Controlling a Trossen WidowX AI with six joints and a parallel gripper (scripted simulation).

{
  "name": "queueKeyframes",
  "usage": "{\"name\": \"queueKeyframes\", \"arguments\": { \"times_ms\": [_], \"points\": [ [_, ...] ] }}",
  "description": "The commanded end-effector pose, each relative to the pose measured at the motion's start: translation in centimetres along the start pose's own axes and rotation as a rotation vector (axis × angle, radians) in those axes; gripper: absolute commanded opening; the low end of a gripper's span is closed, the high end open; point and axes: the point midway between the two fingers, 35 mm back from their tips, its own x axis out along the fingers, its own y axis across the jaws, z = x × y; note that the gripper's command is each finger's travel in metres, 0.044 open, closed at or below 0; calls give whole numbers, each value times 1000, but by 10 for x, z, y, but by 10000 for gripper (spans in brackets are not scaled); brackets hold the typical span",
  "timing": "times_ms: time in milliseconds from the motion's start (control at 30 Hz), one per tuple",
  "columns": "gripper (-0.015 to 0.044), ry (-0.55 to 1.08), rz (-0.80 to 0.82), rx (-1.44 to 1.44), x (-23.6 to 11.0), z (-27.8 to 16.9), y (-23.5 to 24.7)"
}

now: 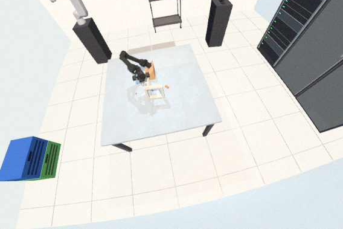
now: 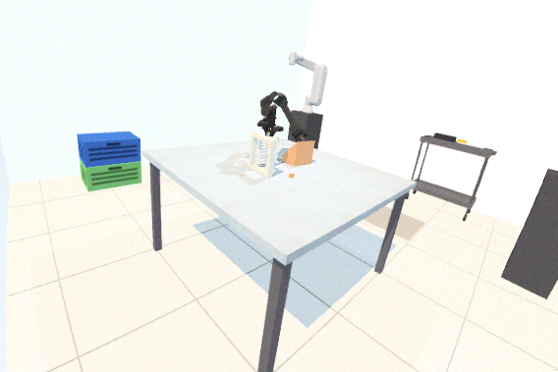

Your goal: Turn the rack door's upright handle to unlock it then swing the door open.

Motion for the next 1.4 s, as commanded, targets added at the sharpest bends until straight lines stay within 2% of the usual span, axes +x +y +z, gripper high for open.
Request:
{"name": "queueKeyframes", "arguments": {
  "times_ms": [0, 167, 500, 533, 1367],
  "points": [
    [20, -2, -6, -14, 0, 1, -2],
    [20, -2, -6, -14, 0, 1, -2],
    [283, -2, -6, -14, 0, 1, -2],
    [292, -2, -6, -14, 0, 1, -2],
    [292, -23, 0, -39, -37, 2, -1]
  ]
}}
